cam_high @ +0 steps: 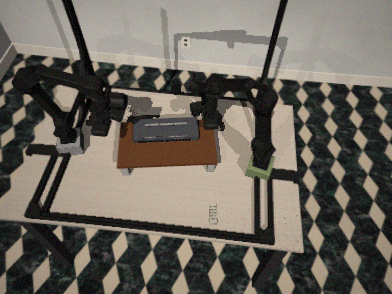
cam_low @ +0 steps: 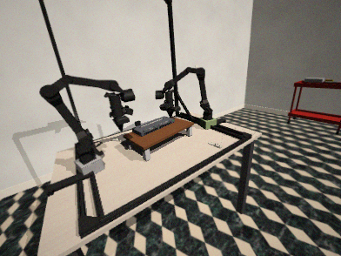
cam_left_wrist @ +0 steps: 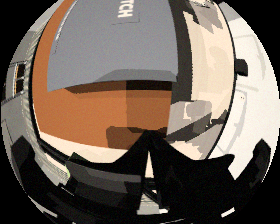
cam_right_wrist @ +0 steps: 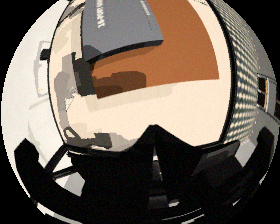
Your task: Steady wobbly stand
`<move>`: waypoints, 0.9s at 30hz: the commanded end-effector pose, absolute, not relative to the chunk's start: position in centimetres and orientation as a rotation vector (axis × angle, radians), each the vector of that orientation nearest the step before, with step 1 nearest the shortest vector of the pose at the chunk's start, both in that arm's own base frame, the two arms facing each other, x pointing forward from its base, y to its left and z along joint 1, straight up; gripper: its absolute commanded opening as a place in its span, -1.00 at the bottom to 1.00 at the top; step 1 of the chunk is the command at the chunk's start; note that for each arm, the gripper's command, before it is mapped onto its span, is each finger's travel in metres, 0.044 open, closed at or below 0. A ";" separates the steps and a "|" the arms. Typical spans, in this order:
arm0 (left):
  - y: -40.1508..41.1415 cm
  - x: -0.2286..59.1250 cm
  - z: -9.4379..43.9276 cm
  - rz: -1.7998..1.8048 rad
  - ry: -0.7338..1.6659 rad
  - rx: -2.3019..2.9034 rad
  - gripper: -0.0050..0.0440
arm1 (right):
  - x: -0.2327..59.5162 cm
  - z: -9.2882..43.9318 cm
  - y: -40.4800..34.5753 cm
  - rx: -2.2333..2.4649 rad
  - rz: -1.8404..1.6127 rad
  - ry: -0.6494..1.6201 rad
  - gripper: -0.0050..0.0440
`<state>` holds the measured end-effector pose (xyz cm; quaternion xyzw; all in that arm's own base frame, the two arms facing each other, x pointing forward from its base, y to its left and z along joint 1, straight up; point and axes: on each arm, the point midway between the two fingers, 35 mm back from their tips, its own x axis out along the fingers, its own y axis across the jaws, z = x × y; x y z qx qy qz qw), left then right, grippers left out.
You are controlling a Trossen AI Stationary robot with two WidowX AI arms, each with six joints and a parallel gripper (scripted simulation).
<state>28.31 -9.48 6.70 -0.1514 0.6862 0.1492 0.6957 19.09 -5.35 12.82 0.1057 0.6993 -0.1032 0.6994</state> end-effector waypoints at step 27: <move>-9.5 28.1 5.7 0.340 1.544 -0.340 -0.80 | 19.1 12.8 -5.4 0.236 -0.230 1.558 -0.80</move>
